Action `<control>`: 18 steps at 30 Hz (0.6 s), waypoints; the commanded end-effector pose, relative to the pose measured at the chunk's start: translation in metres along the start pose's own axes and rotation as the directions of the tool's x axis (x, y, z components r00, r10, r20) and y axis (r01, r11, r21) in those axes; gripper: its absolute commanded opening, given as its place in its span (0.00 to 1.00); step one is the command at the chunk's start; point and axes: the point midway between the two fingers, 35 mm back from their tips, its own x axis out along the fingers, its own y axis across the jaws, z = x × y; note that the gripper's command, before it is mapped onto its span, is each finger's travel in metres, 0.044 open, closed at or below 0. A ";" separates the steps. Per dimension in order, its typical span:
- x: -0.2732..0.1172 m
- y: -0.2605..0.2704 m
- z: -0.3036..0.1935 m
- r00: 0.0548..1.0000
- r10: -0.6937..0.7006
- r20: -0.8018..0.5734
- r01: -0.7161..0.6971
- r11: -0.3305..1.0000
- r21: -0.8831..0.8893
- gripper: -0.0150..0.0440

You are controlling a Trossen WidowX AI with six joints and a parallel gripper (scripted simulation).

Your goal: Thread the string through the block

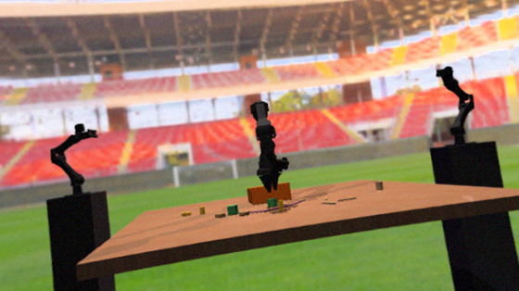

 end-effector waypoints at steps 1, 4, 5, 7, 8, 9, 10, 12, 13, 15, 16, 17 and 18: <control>-0.002 0.000 -0.001 1.000 0.001 0.005 -0.003 0.943 0.333 1.00; -0.004 0.000 -0.001 1.000 0.001 0.005 -0.004 0.805 0.594 1.00; -0.004 0.000 -0.002 1.000 0.001 0.005 -0.004 0.742 0.670 1.00; -0.005 0.000 -0.002 1.000 0.001 0.005 -0.004 0.596 0.803 1.00; -0.006 0.000 -0.003 1.000 0.001 0.005 -0.005 0.514 0.858 1.00; -0.006 0.000 -0.003 1.000 0.001 0.005 -0.005 0.426 0.905 1.00; -0.007 0.000 -0.003 1.000 0.001 0.005 -0.005 0.335 0.942 1.00; -0.008 0.000 -0.004 1.000 0.001 0.005 -0.005 0.143 0.990 1.00; -0.008 0.000 -0.004 1.000 0.001 0.005 -0.005 0.045 0.999 1.00; -0.009 0.000 -0.005 1.000 0.001 0.004 -0.004 -0.152 0.988 1.00; -0.010 0.000 -0.005 1.000 0.001 0.004 -0.004 -0.249 0.968 1.00; -0.010 0.000 -0.006 1.000 0.001 0.004 -0.004 -0.330 0.944 1.00; -0.010 0.000 -0.006 1.000 0.001 0.004 -0.004 -0.391 0.920 1.00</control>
